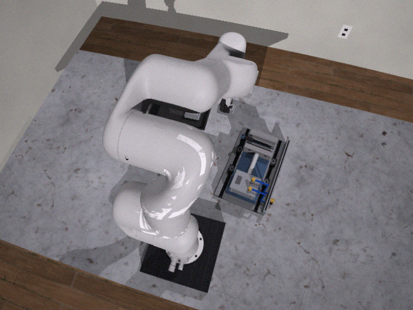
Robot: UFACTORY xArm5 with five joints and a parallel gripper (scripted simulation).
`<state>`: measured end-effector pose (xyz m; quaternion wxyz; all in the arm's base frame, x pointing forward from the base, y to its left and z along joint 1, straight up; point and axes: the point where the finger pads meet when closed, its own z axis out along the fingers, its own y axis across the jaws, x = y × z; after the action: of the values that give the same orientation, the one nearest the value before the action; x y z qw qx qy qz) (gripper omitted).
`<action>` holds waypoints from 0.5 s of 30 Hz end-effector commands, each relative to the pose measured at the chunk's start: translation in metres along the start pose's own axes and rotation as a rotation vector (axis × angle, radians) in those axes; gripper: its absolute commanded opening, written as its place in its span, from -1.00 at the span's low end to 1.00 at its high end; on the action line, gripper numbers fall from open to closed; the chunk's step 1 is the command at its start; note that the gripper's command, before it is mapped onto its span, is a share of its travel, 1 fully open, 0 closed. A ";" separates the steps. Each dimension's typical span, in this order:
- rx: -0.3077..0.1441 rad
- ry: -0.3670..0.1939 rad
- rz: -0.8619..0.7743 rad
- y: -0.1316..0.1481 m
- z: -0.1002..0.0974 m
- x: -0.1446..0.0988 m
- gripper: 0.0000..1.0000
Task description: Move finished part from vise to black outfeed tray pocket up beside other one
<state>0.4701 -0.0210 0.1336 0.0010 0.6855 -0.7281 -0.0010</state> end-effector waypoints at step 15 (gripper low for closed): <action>-0.001 0.002 -0.065 -0.009 0.002 -0.224 -1.00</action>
<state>0.4855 0.1710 0.1316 0.0000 0.7097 -0.7045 0.0000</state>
